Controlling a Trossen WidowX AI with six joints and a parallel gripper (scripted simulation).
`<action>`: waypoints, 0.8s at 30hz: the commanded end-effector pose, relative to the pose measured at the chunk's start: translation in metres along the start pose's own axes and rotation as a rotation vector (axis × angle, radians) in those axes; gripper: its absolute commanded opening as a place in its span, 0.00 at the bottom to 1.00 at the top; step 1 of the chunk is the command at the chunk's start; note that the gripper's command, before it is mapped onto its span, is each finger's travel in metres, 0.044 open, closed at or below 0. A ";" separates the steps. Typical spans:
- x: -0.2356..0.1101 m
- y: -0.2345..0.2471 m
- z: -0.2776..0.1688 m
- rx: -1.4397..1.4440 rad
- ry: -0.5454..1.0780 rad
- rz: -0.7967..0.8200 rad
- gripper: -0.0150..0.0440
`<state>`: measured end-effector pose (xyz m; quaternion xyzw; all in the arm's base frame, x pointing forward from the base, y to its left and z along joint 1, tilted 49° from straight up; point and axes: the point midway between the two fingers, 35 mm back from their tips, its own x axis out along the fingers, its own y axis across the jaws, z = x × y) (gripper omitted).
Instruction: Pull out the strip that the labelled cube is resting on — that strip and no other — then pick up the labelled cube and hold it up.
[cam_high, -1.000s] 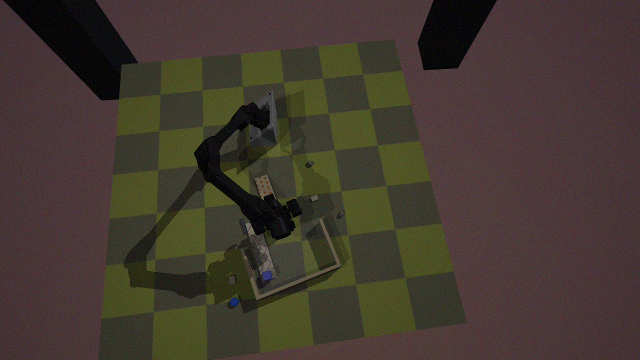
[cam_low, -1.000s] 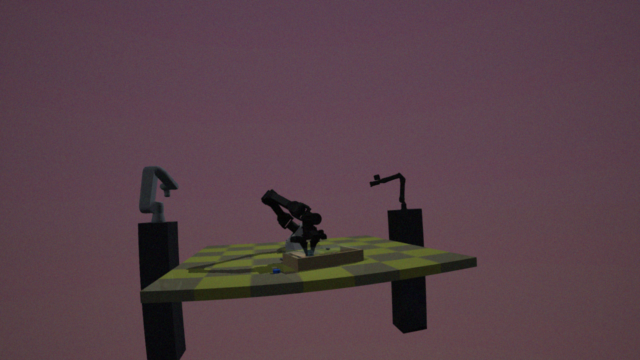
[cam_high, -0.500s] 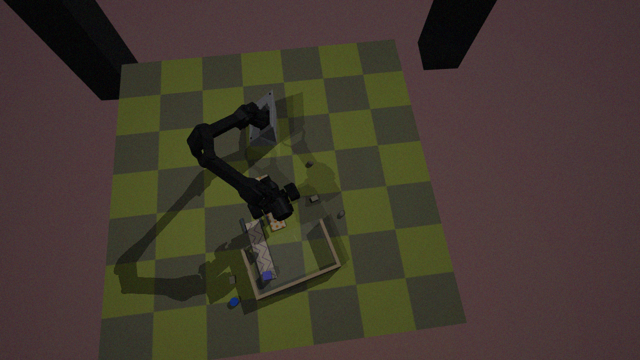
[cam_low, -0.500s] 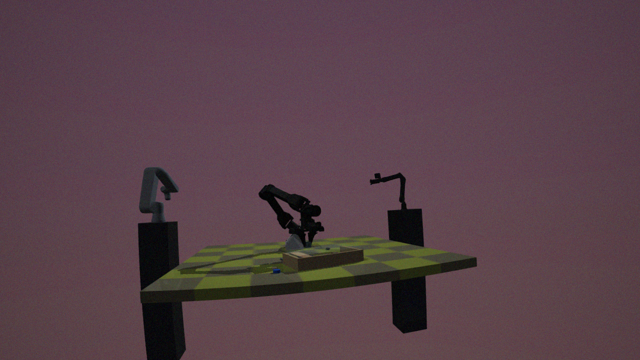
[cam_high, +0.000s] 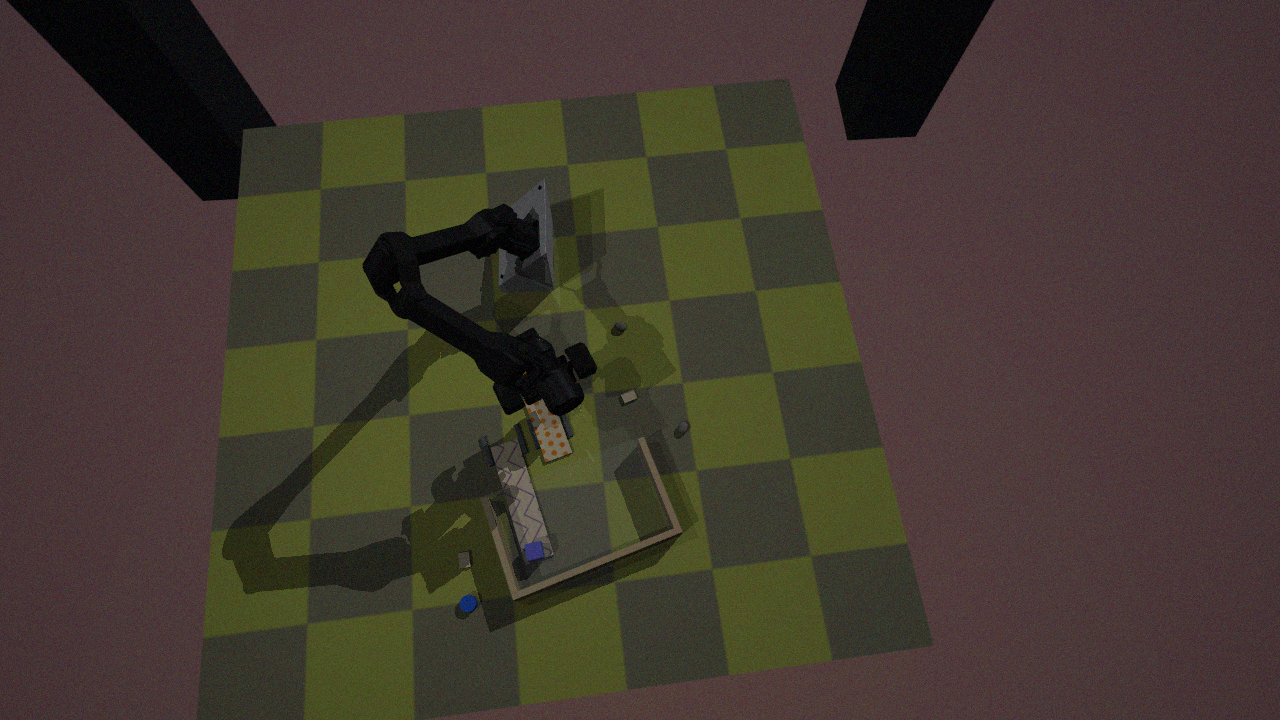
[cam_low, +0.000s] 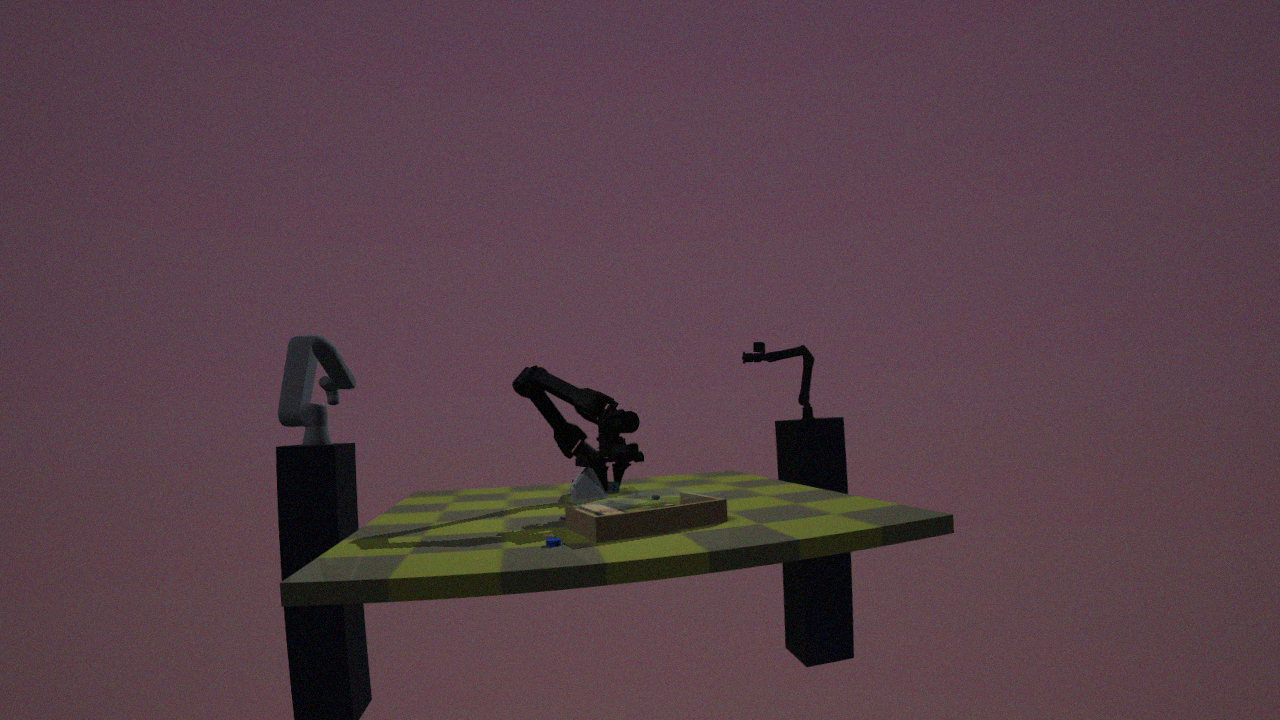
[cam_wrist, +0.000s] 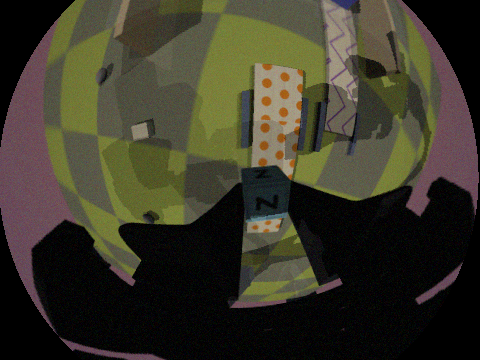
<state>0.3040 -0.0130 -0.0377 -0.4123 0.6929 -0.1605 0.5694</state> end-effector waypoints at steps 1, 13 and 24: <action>-0.008 0.001 -0.001 0.006 -0.004 0.004 0.25; -0.036 0.001 -0.002 0.006 -0.004 0.005 0.25; -0.036 0.001 -0.002 0.006 -0.004 0.005 0.25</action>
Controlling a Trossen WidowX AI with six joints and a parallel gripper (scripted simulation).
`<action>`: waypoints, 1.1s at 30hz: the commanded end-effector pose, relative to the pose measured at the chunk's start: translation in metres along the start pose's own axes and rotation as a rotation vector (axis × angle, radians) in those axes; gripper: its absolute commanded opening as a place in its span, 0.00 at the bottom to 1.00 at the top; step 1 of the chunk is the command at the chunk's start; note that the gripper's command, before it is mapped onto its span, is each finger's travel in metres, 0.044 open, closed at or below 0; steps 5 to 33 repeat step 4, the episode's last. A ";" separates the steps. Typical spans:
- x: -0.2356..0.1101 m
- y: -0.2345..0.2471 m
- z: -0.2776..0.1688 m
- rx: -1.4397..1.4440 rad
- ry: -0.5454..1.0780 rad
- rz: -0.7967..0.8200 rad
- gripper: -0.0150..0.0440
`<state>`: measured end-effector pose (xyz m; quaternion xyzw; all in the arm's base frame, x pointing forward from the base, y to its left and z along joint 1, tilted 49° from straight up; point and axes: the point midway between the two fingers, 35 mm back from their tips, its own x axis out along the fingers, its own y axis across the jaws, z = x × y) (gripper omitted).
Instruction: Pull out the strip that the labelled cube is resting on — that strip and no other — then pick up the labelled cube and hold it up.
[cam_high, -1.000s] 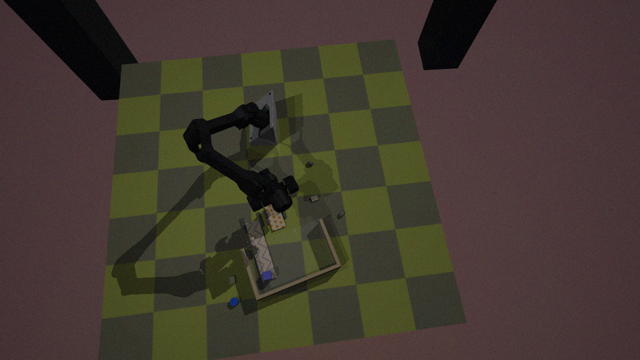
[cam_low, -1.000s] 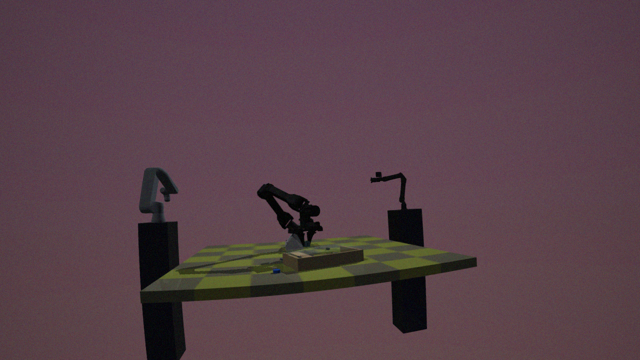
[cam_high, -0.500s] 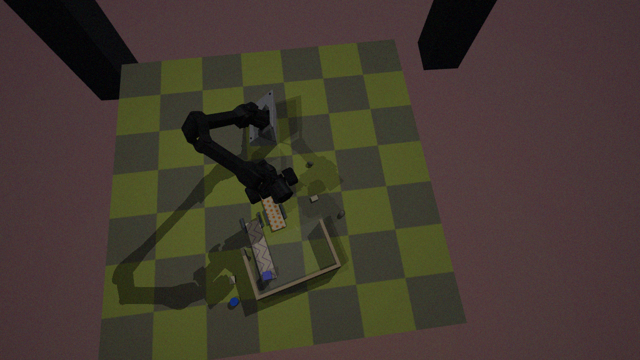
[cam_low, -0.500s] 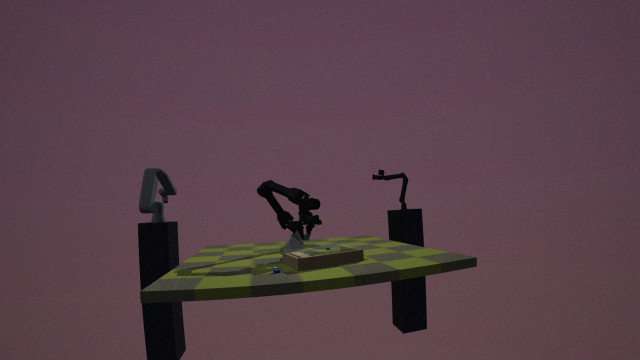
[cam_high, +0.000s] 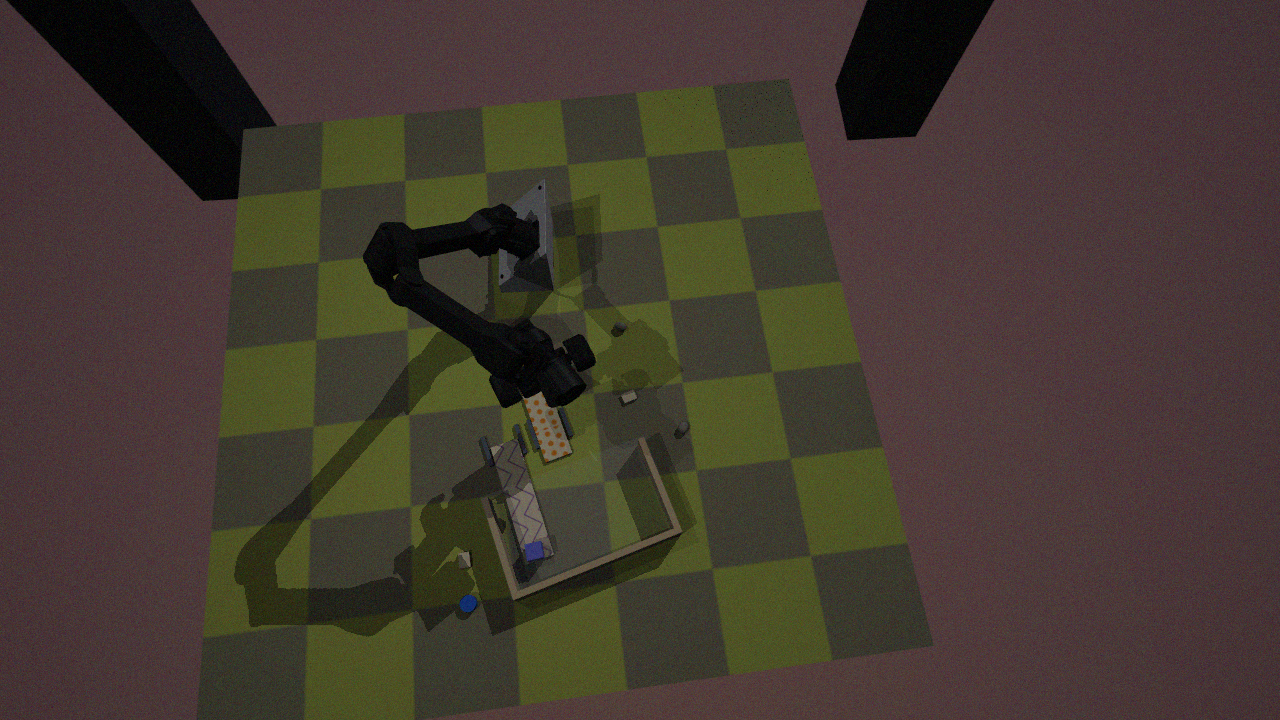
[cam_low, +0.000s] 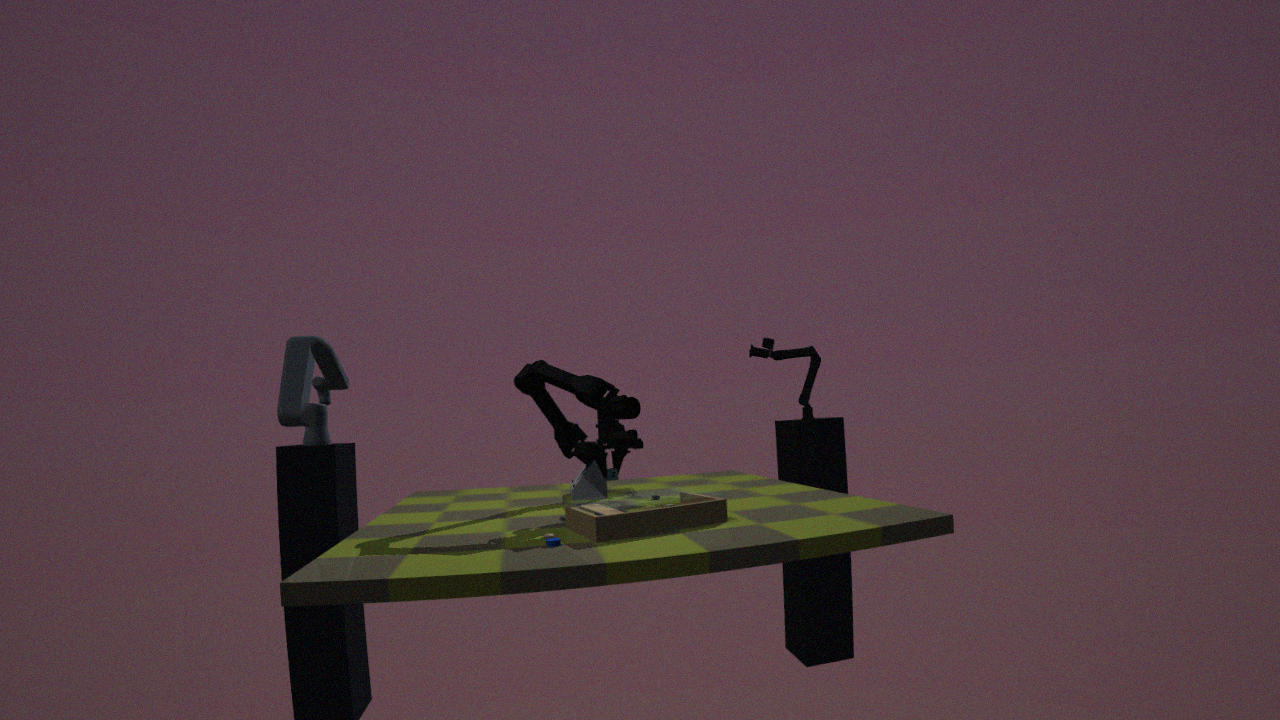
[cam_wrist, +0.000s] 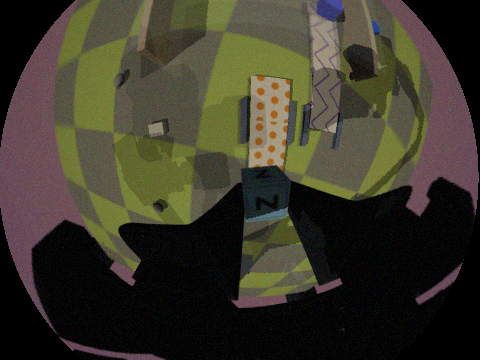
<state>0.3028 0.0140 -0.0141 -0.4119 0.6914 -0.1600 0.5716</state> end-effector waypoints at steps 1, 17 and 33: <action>0.000 0.001 0.000 0.004 0.001 0.004 0.25; 0.000 0.001 0.000 0.004 0.001 0.004 0.25; 0.000 0.001 0.000 0.004 0.001 0.004 0.25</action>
